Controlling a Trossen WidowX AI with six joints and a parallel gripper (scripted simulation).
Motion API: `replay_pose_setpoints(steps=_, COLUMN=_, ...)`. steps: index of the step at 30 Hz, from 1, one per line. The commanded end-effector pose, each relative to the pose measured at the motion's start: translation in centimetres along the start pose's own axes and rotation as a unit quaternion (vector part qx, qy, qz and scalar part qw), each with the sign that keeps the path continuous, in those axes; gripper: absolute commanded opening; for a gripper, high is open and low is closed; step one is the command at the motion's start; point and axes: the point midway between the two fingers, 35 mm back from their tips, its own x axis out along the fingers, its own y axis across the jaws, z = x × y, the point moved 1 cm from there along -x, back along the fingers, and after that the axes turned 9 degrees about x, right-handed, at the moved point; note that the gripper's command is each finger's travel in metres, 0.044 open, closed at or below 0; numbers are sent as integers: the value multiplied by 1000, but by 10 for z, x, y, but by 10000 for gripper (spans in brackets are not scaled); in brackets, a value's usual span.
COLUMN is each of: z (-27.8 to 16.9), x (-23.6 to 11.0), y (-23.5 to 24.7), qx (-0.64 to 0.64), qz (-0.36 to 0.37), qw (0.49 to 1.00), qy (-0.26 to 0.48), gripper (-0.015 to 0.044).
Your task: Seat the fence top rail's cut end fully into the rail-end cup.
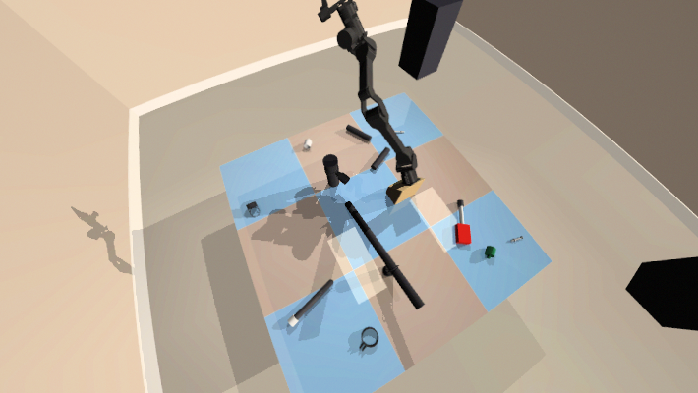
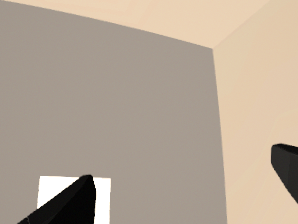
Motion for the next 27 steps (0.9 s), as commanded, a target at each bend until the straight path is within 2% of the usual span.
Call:
replay_pose_setpoints(steps=1, z=0, x=0, y=1, qx=2, qz=2, qw=1000, qy=-1, gripper=426)
replay_pose_setpoints(steps=5, z=12, x=-5, y=21, qx=58, qz=38, qw=998, qy=-12, gripper=440)
replay_pose_setpoints(steps=12, z=66, x=-31, y=66, qx=242, qz=128, qw=960, qy=-61, gripper=440)
replay_pose_setpoints(steps=19, z=142, x=-73, y=89, qx=445, qz=259, qw=851, qy=-101, gripper=440)
replay_pose_setpoints(steps=27, z=209, x=-117, y=65, qx=591, qz=354, qw=710, qy=-144, gripper=440)
